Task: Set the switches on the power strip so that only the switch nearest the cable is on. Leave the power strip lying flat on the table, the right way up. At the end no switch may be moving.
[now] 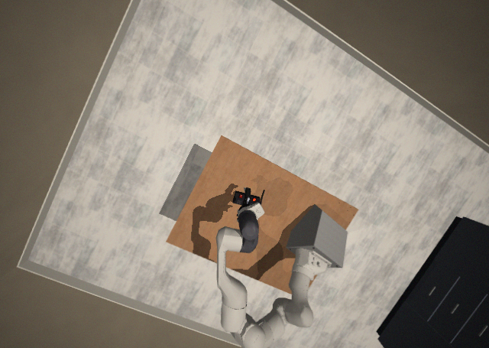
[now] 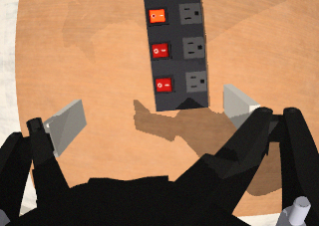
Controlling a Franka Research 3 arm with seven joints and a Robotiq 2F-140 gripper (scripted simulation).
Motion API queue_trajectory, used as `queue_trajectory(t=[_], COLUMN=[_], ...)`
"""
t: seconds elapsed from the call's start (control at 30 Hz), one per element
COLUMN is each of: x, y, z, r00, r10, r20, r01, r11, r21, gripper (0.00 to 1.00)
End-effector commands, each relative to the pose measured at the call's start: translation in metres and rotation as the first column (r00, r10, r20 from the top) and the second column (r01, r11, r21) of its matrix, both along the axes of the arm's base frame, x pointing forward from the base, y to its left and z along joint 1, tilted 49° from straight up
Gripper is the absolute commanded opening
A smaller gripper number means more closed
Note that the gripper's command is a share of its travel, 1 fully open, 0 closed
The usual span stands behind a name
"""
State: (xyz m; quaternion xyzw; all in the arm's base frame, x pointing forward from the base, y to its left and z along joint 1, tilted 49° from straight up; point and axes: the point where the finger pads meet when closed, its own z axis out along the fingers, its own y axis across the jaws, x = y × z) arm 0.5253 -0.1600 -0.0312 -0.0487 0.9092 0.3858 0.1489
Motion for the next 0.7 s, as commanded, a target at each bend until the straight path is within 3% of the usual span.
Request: queue_trajectory(t=[0.0,0.27,0.67], x=[-0.005,-0.013,-0.014], y=[-0.014,-0.037,-0.04], z=[0.015,0.036,0.039], r00=[1.0,1.0,1.0], r10=[-0.002,-0.002,-0.002], r20=[-0.006,-0.006,-0.006], r01=[0.002,0.002,0.002], r11=[1.0,1.0,1.0], r21=[0.007,0.007,0.007], gripper=[1.0,1.0,1.0])
